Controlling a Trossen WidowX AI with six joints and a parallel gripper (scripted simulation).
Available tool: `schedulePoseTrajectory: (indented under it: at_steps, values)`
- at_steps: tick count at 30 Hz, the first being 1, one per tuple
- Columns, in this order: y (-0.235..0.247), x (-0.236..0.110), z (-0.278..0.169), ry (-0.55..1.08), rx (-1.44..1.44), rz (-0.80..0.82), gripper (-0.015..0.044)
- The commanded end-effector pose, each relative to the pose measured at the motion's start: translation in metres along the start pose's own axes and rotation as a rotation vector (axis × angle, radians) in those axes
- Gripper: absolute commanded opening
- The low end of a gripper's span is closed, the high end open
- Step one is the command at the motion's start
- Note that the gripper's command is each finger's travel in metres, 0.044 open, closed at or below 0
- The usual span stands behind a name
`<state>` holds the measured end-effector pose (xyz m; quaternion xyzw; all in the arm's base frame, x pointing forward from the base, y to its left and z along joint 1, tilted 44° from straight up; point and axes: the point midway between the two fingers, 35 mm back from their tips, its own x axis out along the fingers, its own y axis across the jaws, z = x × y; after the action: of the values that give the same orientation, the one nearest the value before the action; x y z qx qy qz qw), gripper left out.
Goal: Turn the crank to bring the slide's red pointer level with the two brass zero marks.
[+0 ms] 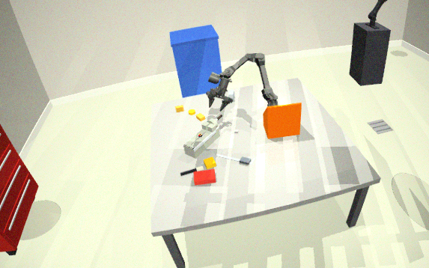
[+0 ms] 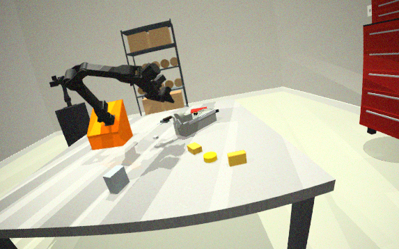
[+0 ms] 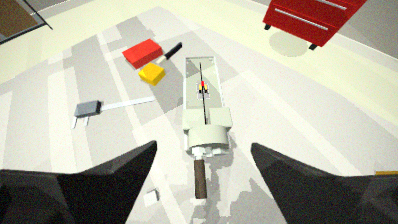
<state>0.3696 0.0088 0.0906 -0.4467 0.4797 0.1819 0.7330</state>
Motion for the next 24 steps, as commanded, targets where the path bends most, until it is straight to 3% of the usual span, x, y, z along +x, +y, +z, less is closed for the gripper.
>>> schedulePoseTrajectory:
  at_steps: [1,8,16,24]
  values:
    - [0.002,-0.012,-0.008,-0.043,-0.072,0.032,0.0440]
    - [0.002,-0.011,-0.009,-0.043,-0.072,0.032,0.0440]
    - [0.001,0.021,-0.038,-0.042,-0.073,0.030,0.0440]
    - [0.001,0.025,-0.043,-0.041,-0.073,0.030,0.0440]
